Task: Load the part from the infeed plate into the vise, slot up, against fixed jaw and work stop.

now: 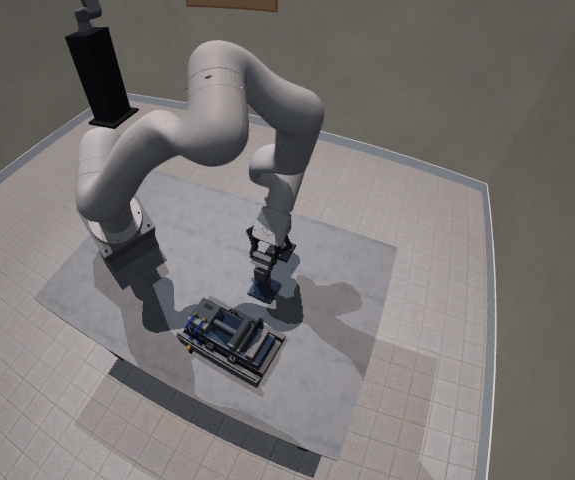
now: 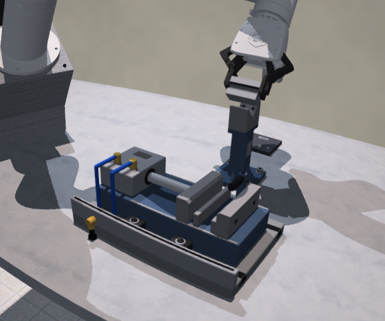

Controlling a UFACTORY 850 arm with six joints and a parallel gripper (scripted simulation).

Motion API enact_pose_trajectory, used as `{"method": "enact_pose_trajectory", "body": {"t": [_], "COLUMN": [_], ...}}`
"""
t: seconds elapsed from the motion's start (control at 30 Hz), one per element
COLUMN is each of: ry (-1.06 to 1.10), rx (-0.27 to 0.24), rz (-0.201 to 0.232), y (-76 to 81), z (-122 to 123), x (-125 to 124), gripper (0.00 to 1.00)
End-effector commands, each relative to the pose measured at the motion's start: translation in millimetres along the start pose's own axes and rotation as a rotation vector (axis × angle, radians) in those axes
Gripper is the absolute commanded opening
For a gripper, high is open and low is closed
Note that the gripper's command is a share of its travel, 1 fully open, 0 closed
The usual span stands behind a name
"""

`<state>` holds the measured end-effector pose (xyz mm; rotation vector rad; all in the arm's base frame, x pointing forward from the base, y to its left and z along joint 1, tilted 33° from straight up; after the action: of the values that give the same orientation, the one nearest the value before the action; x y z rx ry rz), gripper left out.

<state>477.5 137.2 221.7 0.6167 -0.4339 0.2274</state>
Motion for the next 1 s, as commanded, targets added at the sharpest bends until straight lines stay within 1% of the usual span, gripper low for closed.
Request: {"method": "enact_pose_trajectory", "body": {"t": [0.0,0.1,0.47,0.97], "ry": [-0.001,-0.001,-0.001,-0.001], "rx": [-0.033,-0.048,-0.075,-0.083], "rz": [-0.002,-0.003,-0.005,-0.005], "y": [0.5,0.4,0.4,0.4], "z": [-0.9,-1.4,-2.3,-2.5], "x": [0.6,0.7,0.7,0.7], "gripper": [0.00,0.00,0.00,0.00]}}
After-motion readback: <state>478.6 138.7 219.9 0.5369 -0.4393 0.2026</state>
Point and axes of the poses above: the point where the finger pads meet when closed, its own y axis back along the fingers, its own x axis across the jaws, z = x × y, the point moved 2 cm from there along y, back along the fingers, and after that the axes turned 4 degrees about y, right-handed, at the moved point
